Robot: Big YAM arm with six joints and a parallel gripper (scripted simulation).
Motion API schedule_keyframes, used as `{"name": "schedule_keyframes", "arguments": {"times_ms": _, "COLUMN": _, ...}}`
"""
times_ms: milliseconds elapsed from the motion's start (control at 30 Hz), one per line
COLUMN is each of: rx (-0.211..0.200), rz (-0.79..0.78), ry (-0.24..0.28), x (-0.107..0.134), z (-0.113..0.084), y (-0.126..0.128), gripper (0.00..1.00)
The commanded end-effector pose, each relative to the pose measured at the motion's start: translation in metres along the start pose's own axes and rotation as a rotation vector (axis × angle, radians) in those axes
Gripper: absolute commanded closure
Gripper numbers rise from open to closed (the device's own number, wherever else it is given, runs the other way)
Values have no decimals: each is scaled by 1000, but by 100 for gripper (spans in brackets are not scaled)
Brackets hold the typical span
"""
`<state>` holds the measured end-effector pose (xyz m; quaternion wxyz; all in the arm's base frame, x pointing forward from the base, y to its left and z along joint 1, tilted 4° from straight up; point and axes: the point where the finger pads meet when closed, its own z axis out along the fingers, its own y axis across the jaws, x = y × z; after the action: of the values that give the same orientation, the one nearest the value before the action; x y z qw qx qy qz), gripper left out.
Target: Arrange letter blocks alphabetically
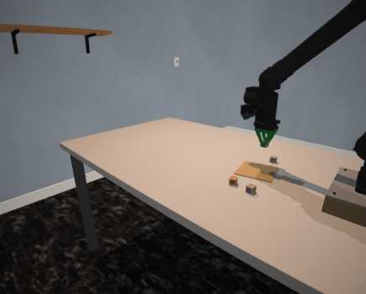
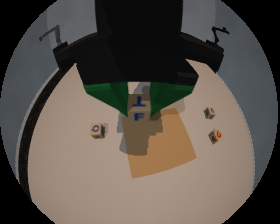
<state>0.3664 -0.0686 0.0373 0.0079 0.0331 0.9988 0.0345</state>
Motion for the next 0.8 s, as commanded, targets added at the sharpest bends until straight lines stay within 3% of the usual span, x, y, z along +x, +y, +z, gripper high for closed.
{"name": "schedule_keyframes", "arguments": {"times_ms": 0, "rx": 4, "rz": 0, "ry": -9, "x": -7, "z": 15, "y": 3, "gripper": 80}}
{"name": "schedule_keyframes", "arguments": {"times_ms": 267, "rx": 4, "rz": 0, "ry": -8, "x": -6, "z": 55, "y": 3, "gripper": 80}}
{"name": "schedule_keyframes", "arguments": {"times_ms": 333, "rx": 4, "rz": 0, "ry": -8, "x": -6, "z": 55, "y": 3, "gripper": 80}}
{"name": "schedule_keyframes", "arguments": {"times_ms": 367, "rx": 8, "rz": 5, "ry": -40, "x": -22, "z": 51, "y": -1, "gripper": 80}}
{"name": "schedule_keyframes", "arguments": {"times_ms": 433, "rx": 4, "rz": 1, "ry": -8, "x": -6, "z": 68, "y": 3, "gripper": 80}}
{"name": "schedule_keyframes", "arguments": {"times_ms": 500, "rx": 4, "rz": 0, "ry": -8, "x": -6, "z": 74, "y": 4, "gripper": 80}}
{"name": "schedule_keyframes", "arguments": {"times_ms": 767, "rx": 5, "rz": 0, "ry": -14, "x": -9, "z": 84, "y": 2, "gripper": 80}}
